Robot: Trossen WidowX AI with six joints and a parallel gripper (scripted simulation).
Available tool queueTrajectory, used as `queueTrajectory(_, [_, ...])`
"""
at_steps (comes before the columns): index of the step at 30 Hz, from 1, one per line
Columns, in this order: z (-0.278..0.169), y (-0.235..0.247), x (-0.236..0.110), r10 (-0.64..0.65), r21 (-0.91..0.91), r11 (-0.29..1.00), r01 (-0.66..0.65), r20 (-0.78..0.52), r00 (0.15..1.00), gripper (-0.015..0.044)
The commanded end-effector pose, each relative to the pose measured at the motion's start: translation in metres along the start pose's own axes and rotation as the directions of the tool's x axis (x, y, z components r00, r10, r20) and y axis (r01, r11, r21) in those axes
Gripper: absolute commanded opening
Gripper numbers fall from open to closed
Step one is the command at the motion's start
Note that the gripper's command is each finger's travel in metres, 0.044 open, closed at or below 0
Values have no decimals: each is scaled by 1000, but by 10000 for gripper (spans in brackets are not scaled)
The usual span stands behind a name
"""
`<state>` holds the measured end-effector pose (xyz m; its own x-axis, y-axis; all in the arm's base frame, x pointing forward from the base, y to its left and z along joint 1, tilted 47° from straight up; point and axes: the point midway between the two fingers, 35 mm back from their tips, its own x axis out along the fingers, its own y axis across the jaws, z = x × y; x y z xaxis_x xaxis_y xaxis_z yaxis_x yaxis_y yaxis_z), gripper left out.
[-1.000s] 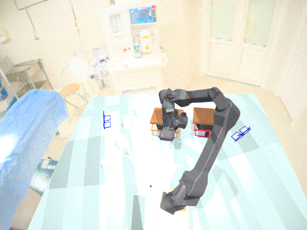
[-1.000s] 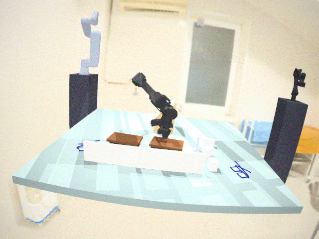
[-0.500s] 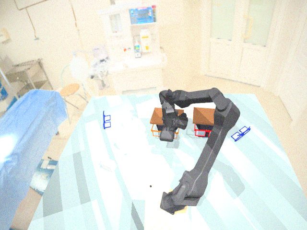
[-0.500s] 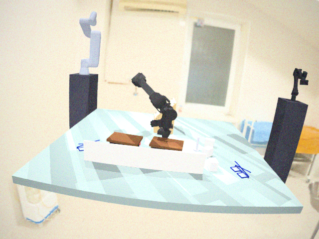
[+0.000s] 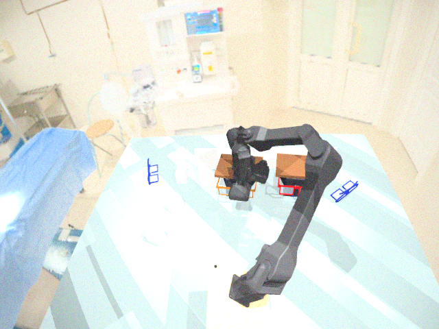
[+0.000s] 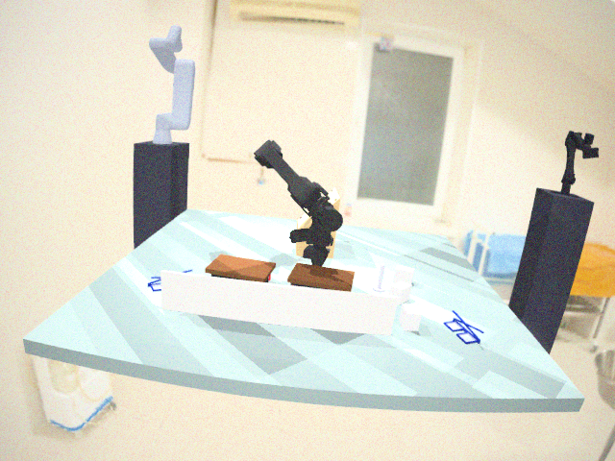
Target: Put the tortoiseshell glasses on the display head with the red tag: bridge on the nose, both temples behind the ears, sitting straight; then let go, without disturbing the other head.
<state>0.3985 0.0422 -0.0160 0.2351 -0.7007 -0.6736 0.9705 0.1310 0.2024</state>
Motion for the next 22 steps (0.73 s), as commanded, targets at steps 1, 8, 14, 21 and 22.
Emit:
queueTrajectory(1, [-2, 3, -19, -26, 3, 1000, 26, -8, 1000, 107])
queueTrajectory(8, [-2, -1, -27, -38, 2, 999, 38, -7, 999, 107])
queueTrajectory(14, [-2, -32, -34, -40, 1, 999, 40, -7, 999, 107])
queueTrajectory(21, [-2, -51, -44, -41, 0, 999, 41, -8, 999, 107])
queueTrajectory(22, [-2, -53, -45, -41, 0, 999, 41, -8, 999, 107])
